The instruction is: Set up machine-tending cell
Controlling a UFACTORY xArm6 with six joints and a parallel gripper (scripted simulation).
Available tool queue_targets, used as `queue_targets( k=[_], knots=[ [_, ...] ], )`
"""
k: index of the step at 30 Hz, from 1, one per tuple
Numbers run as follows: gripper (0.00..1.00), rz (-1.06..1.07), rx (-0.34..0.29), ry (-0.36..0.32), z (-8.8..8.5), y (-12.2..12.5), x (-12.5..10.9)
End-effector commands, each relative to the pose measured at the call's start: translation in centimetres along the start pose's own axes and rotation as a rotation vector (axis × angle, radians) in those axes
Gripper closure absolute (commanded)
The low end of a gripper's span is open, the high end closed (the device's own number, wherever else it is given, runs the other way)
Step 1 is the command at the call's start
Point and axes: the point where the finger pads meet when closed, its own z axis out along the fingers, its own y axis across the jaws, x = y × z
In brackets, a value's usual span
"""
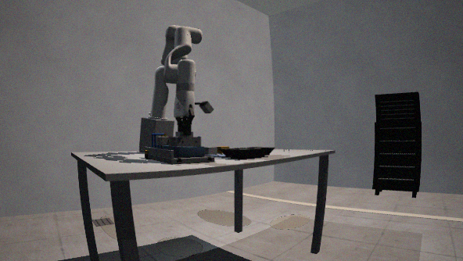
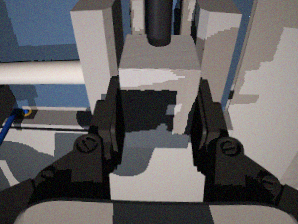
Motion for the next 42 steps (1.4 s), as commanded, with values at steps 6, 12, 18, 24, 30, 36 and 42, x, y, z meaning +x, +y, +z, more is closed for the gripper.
queue_targets(
  k=[6, 12, 18, 24, 30, 36, 42],
  knots=[
    [1.0, 0.0, -0.004, -0.001, -0.08, 0.18, -0.03],
    [1.0, 0.0, -0.004, -0.001, -0.07, 0.18, -0.03],
    [1.0, 0.0, -0.004, -0.001, -0.07, 0.18, -0.03],
    [0.31, 0.0, -0.004, -0.001, -0.07, 0.18, -0.03],
    [0.31, 0.0, -0.004, -0.001, -0.07, 0.18, -0.03],
    [0.31, 0.0, -0.004, -0.001, -0.07, 0.18, -0.03],
    [0.31, 0.0, -0.004, -0.001, -0.07, 0.18, -0.03]
  ],
)
